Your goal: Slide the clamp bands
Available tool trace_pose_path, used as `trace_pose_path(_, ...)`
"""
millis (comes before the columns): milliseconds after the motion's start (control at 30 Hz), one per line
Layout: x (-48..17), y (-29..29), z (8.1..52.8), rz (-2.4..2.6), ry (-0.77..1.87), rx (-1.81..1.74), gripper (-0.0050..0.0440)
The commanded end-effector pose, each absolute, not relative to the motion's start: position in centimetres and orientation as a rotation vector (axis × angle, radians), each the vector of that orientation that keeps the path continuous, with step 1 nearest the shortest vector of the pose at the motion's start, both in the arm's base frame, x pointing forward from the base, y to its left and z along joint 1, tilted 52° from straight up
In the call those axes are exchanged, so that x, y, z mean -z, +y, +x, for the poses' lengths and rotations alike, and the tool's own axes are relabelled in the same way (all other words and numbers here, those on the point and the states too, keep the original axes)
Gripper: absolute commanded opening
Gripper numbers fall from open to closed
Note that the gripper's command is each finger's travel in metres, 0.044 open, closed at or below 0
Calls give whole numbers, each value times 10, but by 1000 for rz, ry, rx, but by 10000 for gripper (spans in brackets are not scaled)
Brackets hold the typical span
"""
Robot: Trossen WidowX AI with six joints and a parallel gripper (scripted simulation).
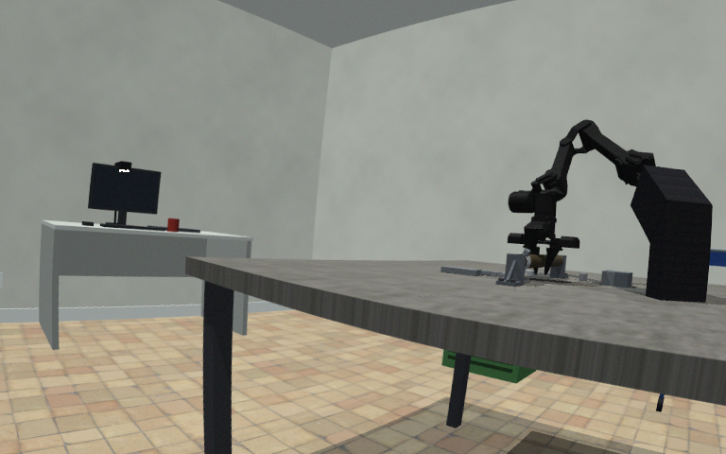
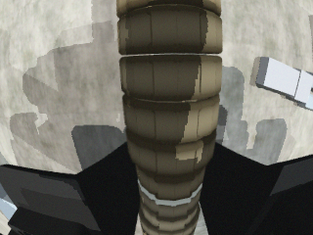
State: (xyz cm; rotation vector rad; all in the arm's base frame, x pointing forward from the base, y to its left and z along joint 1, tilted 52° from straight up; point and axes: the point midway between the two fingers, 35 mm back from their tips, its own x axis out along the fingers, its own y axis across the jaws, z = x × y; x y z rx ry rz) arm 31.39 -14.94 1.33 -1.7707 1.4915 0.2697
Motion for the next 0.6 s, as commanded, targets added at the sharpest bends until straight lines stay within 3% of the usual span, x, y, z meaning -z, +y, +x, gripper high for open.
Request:
trace_pose_path(0,-12,-149,314,-1772,1487,-277,0)
trace_pose_path(33,-12,-149,314,-1772,1487,-277,0)
trace_pose_path(267,-12,-149,314,-1772,1487,-277,168)
trace_pose_path(333,-12,-149,314,-1772,1487,-277,168)
trace_pose_path(567,-12,-149,314,-1772,1487,-277,336)
